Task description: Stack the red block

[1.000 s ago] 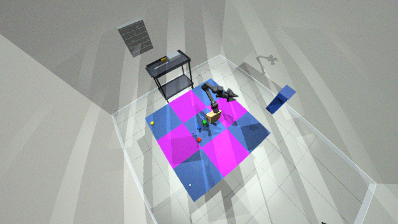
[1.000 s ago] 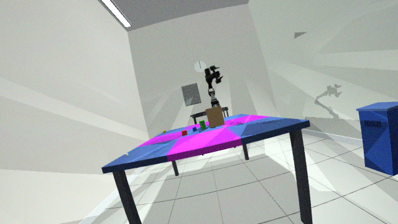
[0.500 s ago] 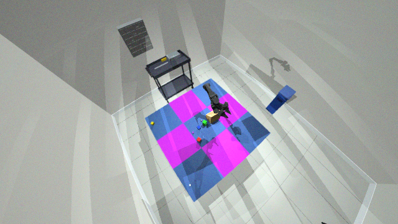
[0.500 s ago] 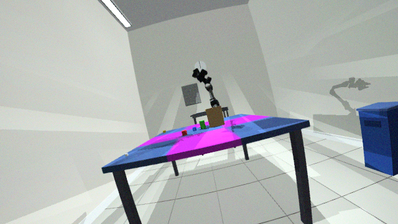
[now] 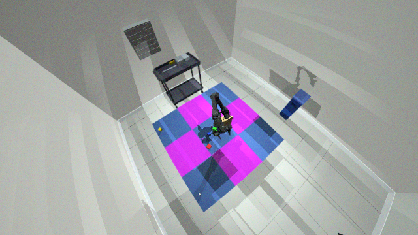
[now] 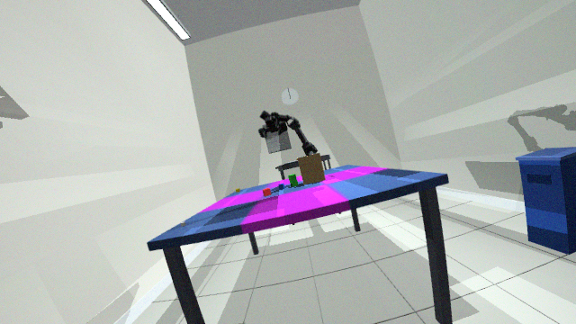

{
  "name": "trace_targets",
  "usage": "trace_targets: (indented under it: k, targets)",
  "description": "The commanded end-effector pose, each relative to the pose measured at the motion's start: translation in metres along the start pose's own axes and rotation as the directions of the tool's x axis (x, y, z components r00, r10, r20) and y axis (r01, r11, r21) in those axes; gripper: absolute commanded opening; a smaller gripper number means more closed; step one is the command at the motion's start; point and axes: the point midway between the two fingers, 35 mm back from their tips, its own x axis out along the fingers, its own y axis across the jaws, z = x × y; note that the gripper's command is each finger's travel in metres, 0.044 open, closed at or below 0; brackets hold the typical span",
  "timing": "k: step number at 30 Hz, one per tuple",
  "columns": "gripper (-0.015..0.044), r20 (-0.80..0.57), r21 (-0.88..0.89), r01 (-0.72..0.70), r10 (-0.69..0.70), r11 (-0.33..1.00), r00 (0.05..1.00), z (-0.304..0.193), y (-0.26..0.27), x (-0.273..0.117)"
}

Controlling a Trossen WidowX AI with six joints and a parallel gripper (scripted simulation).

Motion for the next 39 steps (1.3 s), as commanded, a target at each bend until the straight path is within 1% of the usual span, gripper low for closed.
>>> trace_targets:
  k: [1, 6, 11, 16, 22, 25, 32, 39]
  targets:
    - [0.044, -0.138, 0.179, 0.074, -0.049, 0.981, 0.989, -0.027, -0.038, 0.02]
    - [0.044, -0.308, 0.359, 0.195, -0.082, 0.913, 0.948, -0.067, -0.079, 0.042]
    - [0.044, -0.471, 0.481, 0.339, -0.087, 0.809, 0.878, -0.113, -0.114, 0.06]
    - [0.044, -0.607, 0.54, 0.477, -0.071, 0.694, 0.792, -0.159, -0.14, 0.075]
    - [0.044, -0.746, 0.54, 0.635, -0.037, 0.552, 0.665, -0.214, -0.161, 0.091]
    - [0.044, -0.774, 0.53, 0.67, -0.027, 0.52, 0.633, -0.227, -0.163, 0.095]
    - [0.044, -0.774, 0.53, 0.67, -0.027, 0.52, 0.633, -0.227, -0.162, 0.1]
    - [0.044, -0.775, 0.528, 0.672, -0.028, 0.52, 0.631, -0.266, -0.164, 0.132]
